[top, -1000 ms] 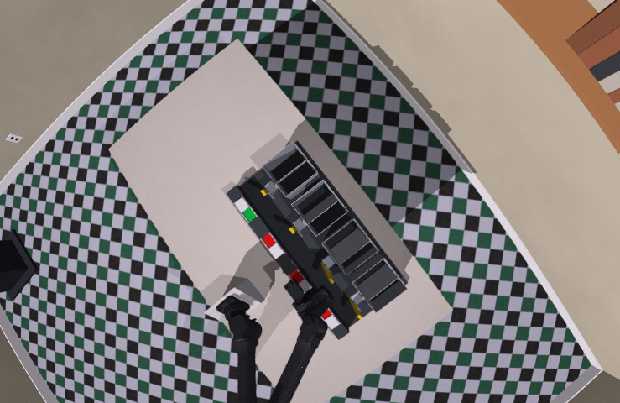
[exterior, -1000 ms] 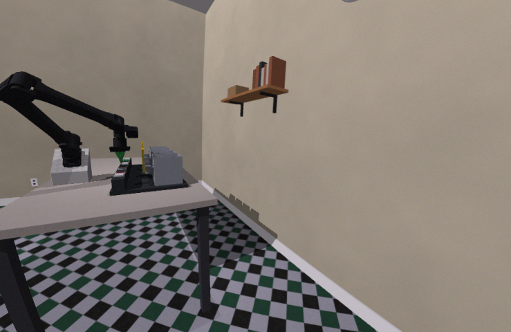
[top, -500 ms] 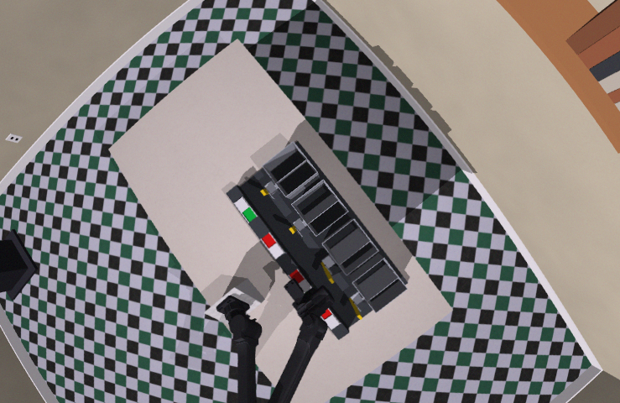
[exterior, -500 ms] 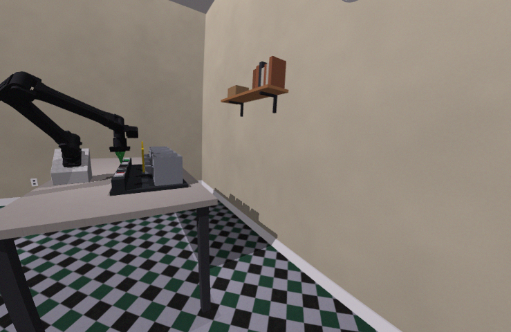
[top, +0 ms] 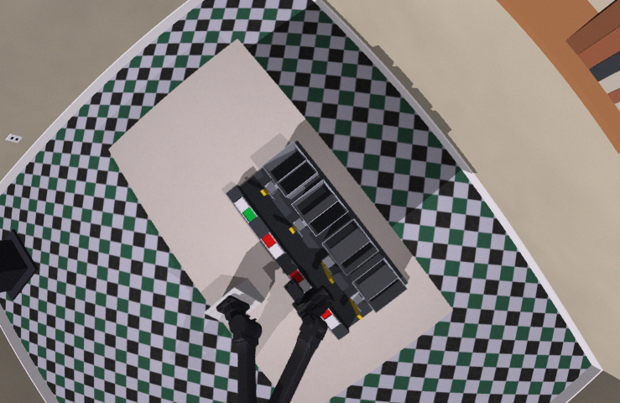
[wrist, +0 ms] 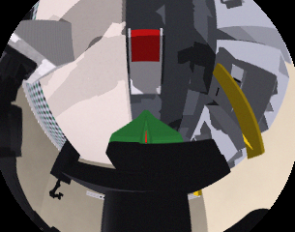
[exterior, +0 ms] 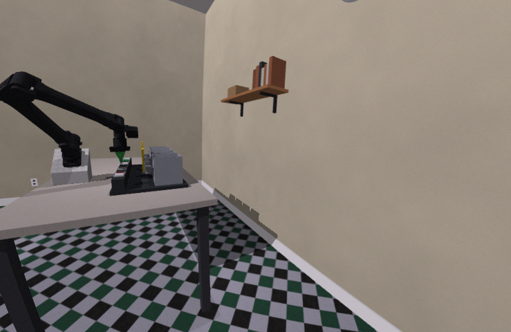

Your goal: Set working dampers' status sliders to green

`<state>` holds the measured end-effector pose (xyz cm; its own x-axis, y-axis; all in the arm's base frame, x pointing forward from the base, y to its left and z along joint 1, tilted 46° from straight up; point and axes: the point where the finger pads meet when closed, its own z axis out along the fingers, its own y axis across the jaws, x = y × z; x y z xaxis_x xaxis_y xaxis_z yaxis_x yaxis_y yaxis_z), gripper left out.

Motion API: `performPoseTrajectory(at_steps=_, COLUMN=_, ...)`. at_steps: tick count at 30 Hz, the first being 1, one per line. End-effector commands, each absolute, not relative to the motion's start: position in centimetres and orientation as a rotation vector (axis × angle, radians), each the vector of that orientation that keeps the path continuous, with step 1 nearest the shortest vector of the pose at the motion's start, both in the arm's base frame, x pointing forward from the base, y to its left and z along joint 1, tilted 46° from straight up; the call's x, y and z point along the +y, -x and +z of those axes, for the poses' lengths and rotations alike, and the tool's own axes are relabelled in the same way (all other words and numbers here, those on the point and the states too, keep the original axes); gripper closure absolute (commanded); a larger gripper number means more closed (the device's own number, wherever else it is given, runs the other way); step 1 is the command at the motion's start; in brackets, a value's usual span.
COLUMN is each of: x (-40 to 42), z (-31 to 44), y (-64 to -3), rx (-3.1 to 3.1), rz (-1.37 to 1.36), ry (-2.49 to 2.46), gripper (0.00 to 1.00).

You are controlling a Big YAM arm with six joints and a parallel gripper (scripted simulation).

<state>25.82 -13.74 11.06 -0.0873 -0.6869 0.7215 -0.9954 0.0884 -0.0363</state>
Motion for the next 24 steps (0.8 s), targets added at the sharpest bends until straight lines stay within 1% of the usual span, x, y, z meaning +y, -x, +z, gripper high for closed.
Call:
performPoseTrajectory(at_steps=1, x=-13.7, z=11.1, y=-26.2, rx=-1.828, rz=0.743, ry=-1.665, gripper=1.0)
performPoseTrajectory(at_steps=24, x=-14.8, z=9.9, y=-25.7, rx=-1.831, rz=0.727, ry=-1.653, gripper=1.0)
